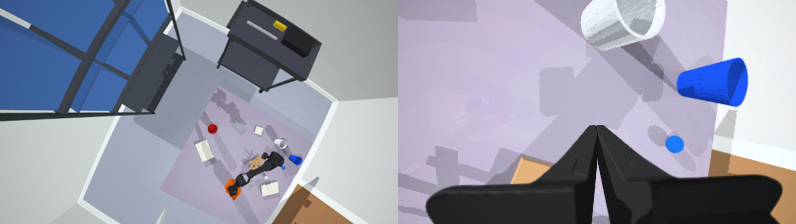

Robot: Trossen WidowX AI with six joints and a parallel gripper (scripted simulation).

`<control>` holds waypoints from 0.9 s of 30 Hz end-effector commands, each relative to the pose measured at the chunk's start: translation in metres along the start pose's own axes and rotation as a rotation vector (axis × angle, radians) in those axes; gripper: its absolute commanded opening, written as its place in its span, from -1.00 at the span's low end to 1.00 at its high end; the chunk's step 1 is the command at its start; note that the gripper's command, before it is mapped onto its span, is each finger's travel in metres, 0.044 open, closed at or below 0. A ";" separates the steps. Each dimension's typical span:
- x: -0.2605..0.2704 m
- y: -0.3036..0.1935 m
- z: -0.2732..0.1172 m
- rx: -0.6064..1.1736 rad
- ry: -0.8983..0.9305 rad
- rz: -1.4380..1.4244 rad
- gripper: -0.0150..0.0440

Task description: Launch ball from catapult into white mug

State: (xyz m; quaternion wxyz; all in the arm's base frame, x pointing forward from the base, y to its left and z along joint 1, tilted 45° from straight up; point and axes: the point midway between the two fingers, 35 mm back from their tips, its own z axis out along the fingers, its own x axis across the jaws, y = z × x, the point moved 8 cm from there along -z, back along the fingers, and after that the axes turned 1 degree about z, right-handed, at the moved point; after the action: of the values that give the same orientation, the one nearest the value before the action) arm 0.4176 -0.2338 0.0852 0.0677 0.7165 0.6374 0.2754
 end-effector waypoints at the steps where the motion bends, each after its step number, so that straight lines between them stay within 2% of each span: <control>1: 0.016 -0.009 0.001 0.062 -0.012 -0.095 -0.49; 27: 0.113 -0.093 -0.018 0.489 0.032 -0.798 -0.49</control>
State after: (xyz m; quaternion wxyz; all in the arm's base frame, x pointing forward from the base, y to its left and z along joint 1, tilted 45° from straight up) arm 0.3417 -0.1245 0.0929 0.0002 0.4437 0.8908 0.0979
